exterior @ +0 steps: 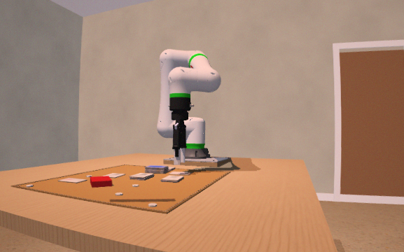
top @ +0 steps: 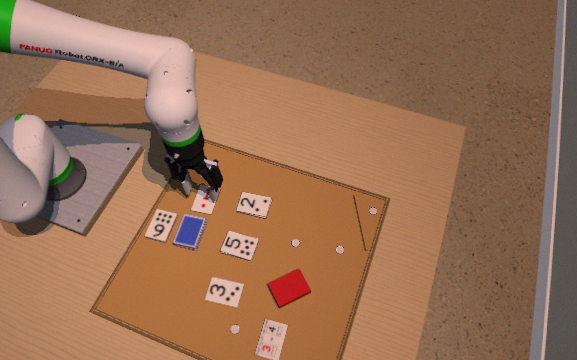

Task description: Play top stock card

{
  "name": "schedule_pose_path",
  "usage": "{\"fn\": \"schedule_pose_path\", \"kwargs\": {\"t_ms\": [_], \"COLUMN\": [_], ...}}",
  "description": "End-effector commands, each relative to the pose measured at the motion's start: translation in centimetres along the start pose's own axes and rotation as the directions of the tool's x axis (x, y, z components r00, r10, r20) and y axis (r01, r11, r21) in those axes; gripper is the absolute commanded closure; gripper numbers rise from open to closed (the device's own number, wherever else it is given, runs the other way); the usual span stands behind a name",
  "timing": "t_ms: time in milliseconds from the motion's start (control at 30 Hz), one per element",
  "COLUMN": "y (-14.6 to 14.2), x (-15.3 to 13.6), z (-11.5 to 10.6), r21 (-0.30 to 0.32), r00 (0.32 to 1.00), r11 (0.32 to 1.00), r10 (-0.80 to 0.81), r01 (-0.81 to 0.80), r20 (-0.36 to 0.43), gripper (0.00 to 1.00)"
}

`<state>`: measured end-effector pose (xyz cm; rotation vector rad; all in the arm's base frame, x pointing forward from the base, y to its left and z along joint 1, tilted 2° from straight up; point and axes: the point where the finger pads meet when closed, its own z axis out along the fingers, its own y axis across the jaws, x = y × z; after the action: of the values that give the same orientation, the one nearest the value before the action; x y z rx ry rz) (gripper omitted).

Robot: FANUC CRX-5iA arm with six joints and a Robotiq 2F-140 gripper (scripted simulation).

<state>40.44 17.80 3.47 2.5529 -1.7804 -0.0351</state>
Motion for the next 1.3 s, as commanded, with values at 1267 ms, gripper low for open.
{"fn": "schedule_pose_path", "kwargs": {"t_ms": [1267], "y": [0.0], "x": [0.0], "z": [3.1], "r21": [0.0], "r00": [1.0], "r11": [1.0], "r10": [0.0], "r01": [0.0], "r20": [0.0], "gripper": [0.5]}}
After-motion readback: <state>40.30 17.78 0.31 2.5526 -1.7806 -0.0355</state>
